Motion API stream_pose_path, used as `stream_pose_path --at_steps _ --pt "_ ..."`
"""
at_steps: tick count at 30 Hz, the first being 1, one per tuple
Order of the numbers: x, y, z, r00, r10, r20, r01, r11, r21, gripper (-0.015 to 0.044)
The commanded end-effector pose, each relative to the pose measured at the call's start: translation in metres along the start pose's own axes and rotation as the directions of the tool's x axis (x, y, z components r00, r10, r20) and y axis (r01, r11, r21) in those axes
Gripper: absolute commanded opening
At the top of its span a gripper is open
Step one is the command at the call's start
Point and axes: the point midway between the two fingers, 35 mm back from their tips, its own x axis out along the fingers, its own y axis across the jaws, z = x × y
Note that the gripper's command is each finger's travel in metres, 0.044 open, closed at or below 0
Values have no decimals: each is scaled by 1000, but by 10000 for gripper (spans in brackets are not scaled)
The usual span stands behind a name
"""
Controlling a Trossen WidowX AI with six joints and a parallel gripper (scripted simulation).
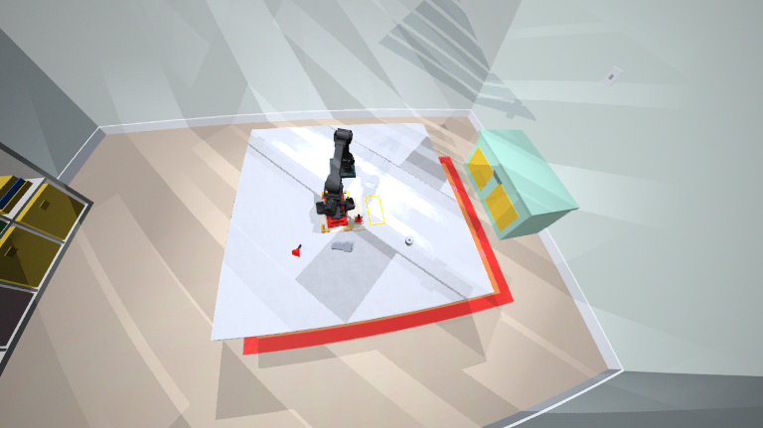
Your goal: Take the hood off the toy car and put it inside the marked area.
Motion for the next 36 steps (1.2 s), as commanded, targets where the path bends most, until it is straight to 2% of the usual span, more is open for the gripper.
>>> stream_pose_path --at_steps 1,11,15,24,34,36 --pt "3 0 -1 1000 -1 -5 1 1000 1 440" --pt "8 0 -2 1000 -1 -5 1 1000 1 440" --pt "5 0 0 1000 0 0 0 1000 0 335" --pt "5 0 0 1000 0 0 0 1000 0 275" --pt "1 0 0 1000 0 0 0 1000 0 12" --pt "-1 0 0 1000 0 0 0 1000 0 0"
